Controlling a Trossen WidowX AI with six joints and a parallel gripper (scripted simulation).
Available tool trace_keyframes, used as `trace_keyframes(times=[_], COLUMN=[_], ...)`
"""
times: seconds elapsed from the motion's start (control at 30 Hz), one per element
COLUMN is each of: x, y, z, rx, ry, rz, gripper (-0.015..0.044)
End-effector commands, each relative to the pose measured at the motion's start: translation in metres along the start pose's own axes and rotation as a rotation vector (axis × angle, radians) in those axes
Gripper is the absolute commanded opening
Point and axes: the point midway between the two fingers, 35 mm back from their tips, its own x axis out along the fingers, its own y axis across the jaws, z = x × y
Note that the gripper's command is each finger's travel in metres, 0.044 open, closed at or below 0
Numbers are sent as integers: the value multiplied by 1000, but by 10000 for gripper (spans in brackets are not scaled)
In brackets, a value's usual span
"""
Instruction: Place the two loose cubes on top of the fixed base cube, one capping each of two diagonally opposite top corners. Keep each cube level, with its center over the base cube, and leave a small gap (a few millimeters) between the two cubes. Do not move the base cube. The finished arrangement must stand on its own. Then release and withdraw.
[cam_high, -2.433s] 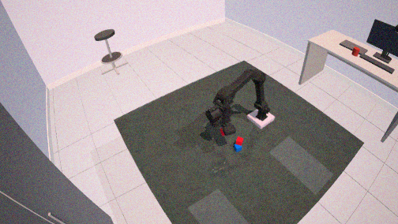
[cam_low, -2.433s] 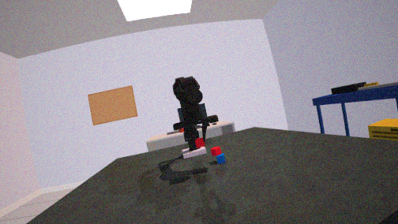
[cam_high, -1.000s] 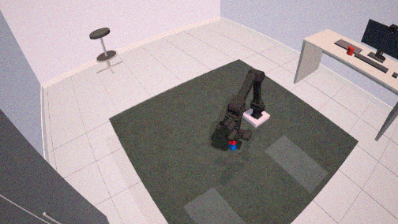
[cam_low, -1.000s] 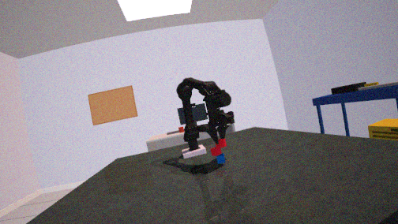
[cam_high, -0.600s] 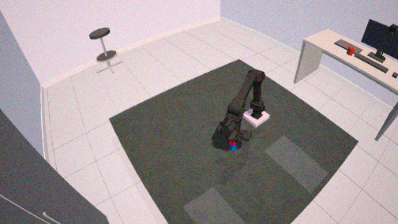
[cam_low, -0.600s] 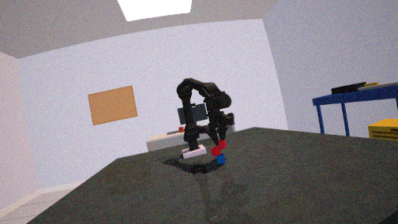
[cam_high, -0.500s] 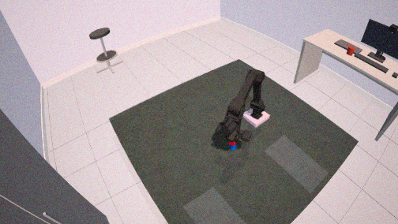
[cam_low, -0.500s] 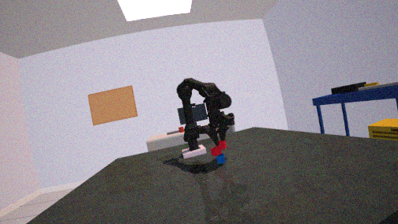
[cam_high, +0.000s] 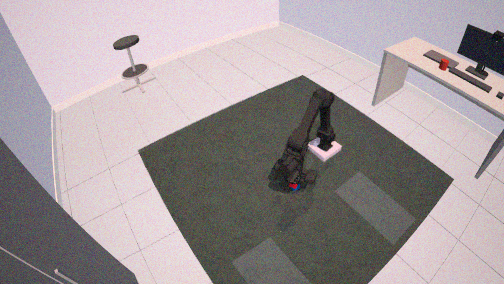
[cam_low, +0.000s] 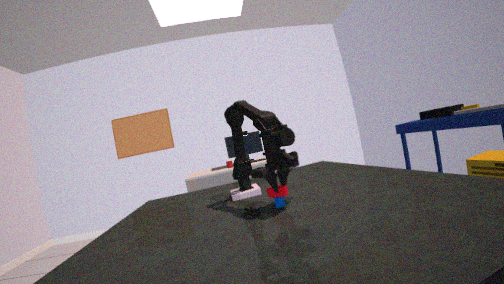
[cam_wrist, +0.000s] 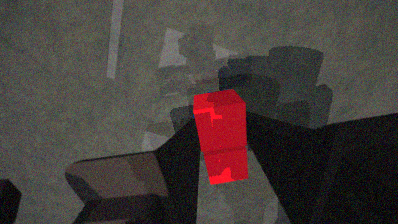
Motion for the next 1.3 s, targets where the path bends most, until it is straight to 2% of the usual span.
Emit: trace_keyframes(times=[0.0, 0.57, 0.7, 1.27], x=[1, 3, 3, -22], y=[0, 1, 1, 0], z=[0, 0, 0, 0], rx=[5, 6, 6, 2], ry=[-1, -1, -1, 1], rz=[4, 4, 4, 1], gripper=[105, 105, 205, 205])
